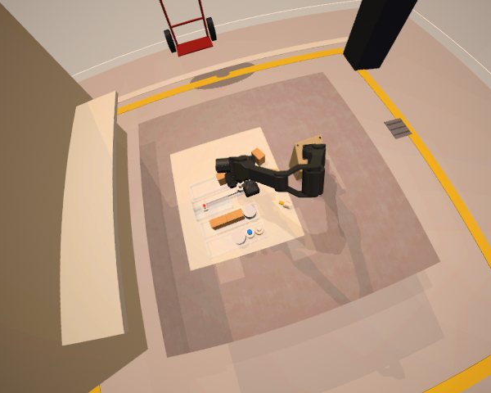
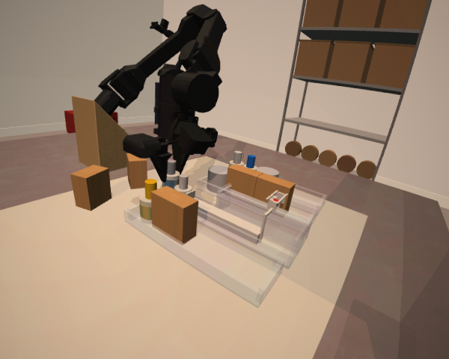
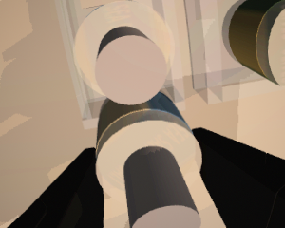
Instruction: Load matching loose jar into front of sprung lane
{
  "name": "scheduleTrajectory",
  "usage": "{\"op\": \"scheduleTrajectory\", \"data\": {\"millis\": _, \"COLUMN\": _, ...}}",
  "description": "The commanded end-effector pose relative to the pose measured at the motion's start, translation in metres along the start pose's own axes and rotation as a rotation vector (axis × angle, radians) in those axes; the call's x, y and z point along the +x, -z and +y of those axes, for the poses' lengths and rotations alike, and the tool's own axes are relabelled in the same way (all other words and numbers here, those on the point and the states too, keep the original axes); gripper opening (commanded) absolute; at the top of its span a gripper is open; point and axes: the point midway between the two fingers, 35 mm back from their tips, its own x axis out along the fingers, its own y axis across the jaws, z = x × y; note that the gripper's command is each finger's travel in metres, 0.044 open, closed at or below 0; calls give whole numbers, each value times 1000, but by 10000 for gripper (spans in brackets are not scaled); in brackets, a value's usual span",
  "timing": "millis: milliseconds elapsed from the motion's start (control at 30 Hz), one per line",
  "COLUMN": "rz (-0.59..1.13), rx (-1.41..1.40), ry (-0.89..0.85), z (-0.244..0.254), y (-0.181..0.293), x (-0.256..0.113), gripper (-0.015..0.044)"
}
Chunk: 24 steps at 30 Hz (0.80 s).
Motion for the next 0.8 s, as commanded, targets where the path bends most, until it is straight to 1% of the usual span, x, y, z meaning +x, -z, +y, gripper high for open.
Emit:
{"op": "scheduleTrajectory", "data": {"millis": 0, "rz": -21, "rx": -12, "ry": -1, "z": 1, "y": -11, "x": -3, "gripper": 0}}
{"op": "scheduleTrajectory", "data": {"millis": 767, "rz": -22, "rx": -12, "ry": -1, "z": 3, "y": -22, "x": -5, "gripper": 0}}
